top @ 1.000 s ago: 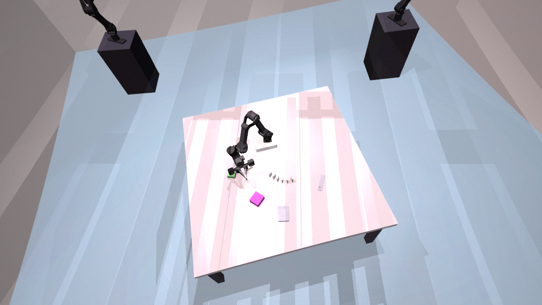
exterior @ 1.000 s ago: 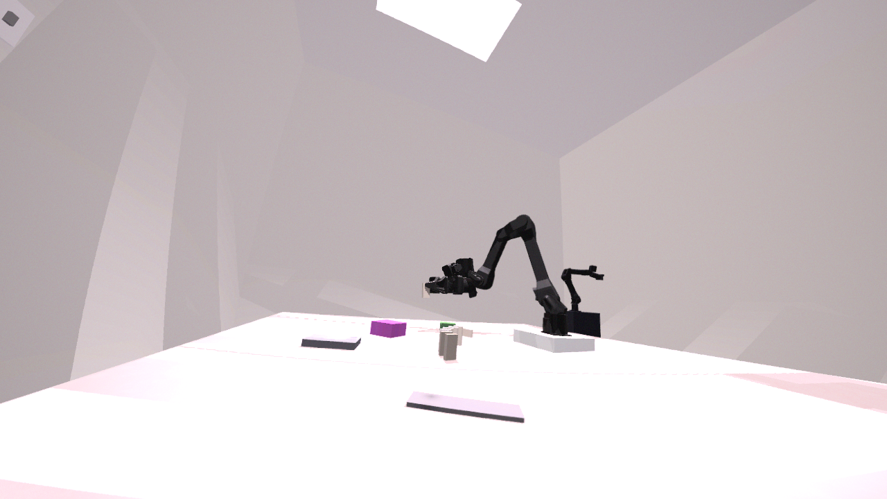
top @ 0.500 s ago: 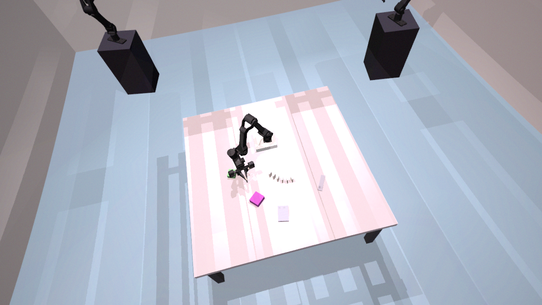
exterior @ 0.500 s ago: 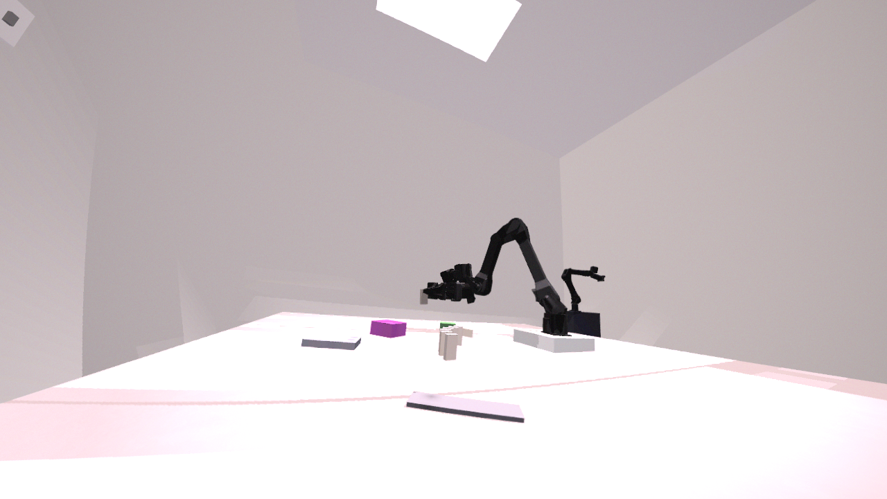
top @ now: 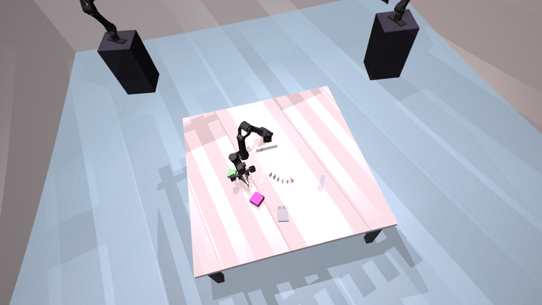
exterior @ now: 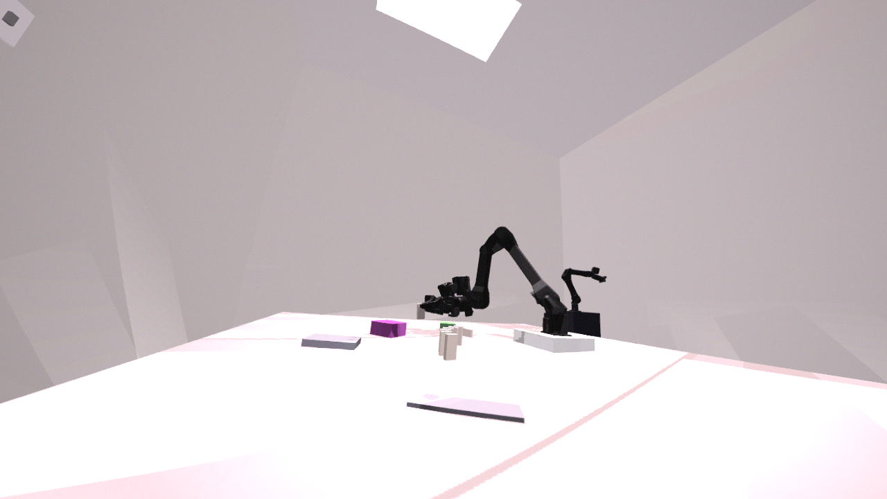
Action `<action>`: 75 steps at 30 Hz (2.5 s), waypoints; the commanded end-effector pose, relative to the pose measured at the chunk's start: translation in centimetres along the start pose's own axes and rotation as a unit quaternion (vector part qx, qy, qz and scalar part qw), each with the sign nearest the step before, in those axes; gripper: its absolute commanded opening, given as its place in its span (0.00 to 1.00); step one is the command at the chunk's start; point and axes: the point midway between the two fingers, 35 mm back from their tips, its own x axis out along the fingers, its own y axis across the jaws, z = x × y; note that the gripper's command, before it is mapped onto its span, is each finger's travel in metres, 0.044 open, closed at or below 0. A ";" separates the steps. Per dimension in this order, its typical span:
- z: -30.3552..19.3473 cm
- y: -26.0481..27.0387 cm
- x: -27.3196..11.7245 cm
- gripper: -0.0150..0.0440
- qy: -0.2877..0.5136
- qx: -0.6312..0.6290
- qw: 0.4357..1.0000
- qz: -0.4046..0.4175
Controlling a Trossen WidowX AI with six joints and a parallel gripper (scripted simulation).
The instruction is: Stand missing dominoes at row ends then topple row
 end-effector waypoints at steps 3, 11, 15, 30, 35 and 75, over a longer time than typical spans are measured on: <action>-2.3 0.2 0.3 0.30 0.001 0.003 1.000 -0.003; -4.1 0.6 0.5 0.30 0.001 0.004 1.000 -0.003; -4.1 0.6 0.5 0.30 0.001 0.004 1.000 -0.003; -4.1 0.6 0.5 0.70 0.001 0.004 1.000 -0.003; -4.1 0.6 0.5 0.92 0.001 0.004 1.000 -0.003; 1.3 -4.4 7.4 1.00 0.351 0.527 0.697 -0.338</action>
